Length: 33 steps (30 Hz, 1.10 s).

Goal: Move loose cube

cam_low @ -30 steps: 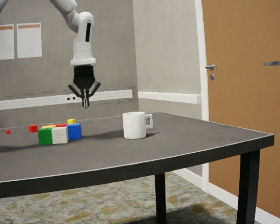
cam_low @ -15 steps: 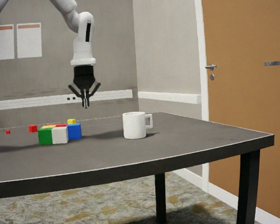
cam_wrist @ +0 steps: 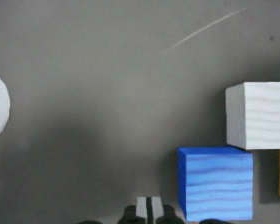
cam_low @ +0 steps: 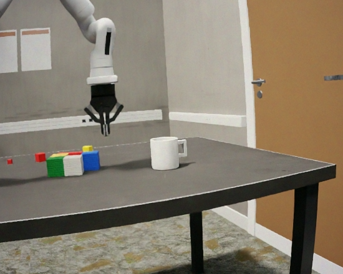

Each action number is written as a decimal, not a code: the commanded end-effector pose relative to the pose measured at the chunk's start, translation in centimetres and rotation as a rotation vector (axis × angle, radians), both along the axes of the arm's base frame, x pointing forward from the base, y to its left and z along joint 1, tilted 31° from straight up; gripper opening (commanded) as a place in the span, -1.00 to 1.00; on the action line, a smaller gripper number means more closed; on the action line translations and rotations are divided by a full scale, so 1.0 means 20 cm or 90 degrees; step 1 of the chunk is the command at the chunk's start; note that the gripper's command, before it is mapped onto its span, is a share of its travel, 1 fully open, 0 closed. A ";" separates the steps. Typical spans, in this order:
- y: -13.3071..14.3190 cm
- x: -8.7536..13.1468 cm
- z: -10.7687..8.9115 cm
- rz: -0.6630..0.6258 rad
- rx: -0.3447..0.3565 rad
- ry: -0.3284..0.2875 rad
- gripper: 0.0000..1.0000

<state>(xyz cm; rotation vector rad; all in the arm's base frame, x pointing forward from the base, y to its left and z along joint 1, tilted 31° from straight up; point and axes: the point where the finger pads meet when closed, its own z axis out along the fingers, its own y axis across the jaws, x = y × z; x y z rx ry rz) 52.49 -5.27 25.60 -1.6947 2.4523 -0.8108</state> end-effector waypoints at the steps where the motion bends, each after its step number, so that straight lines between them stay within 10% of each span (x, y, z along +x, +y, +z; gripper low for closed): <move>1: -0.02 0.01 -0.03 -0.003 -0.002 0.003 -0.80; 33: -0.16 0.12 -0.33 -0.003 -0.002 0.003 -0.80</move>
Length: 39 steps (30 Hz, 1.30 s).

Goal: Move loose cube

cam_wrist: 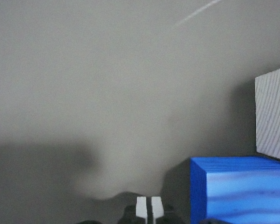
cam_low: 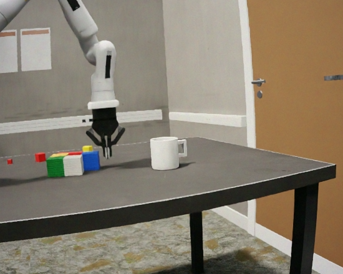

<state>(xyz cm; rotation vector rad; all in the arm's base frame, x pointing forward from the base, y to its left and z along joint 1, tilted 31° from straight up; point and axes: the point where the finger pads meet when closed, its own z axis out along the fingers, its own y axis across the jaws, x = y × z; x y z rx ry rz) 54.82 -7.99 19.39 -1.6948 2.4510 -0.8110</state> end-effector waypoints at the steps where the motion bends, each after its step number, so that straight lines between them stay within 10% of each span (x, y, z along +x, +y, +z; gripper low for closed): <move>1: -0.02 0.00 -0.03 -0.004 -0.002 0.003 -0.80; 39: -0.03 0.01 -0.04 -0.004 -0.002 0.003 -0.80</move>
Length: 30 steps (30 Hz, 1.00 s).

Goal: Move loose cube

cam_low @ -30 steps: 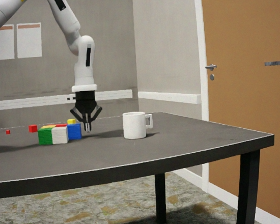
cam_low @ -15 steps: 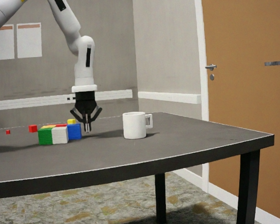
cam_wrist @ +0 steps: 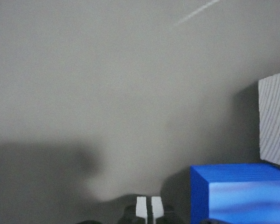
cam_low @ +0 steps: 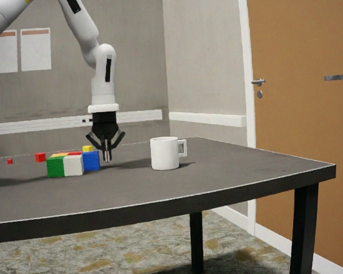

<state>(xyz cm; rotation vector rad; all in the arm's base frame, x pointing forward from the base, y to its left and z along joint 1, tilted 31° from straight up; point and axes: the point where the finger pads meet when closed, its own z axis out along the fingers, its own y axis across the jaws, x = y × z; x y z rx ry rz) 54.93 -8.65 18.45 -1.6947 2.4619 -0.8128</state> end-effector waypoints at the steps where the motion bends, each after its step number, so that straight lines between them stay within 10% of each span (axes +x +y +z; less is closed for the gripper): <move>1: 0.00 0.00 0.00 0.000 0.000 -0.001 -0.80; 30: 0.01 -0.02 -0.01 0.000 0.000 -0.001 -0.80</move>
